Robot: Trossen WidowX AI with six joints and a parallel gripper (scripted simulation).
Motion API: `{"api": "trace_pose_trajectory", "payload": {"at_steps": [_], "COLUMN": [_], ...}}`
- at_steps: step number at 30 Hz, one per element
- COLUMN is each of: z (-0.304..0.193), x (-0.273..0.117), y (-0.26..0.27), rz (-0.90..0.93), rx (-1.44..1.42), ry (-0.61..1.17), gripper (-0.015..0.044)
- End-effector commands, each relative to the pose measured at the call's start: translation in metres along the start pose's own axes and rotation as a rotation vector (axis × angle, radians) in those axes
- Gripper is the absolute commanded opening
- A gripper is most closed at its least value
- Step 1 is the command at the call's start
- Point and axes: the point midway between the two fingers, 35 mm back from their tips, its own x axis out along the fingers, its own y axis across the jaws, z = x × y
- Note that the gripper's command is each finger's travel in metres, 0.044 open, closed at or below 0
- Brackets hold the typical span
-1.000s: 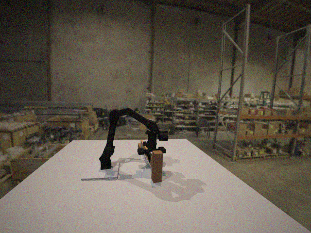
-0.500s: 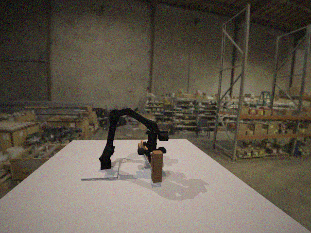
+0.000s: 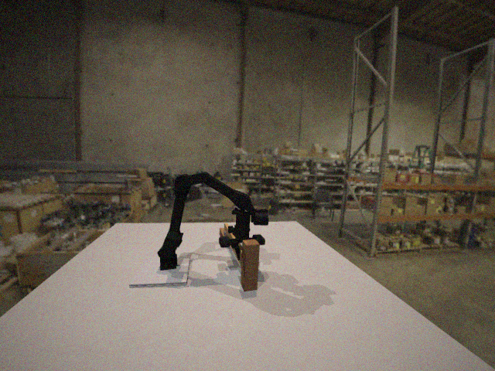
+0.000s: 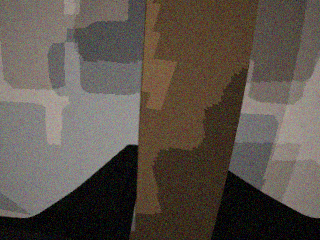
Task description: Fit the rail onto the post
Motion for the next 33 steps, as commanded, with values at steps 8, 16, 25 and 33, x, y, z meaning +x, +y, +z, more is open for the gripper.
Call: {"api": "trace_pose_trajectory", "payload": {"at_steps": [8, 16, 25, 33], "z": [-0.0041, -0.0066, -0.0094, -0.0118], "x": [-0.0006, -0.0014, -0.0016, -0.0011], "y": [-0.0008, -0.0008, -0.0008, -0.0008], "rz": [-0.002, -0.002, -0.002, -0.002], "rx": [-0.004, -0.004, -0.004, -0.004], "ry": [0.002, 0.003, 0.003, 0.003], "gripper": [0.0000, 0.0000, 0.0000, 0.0000]}}
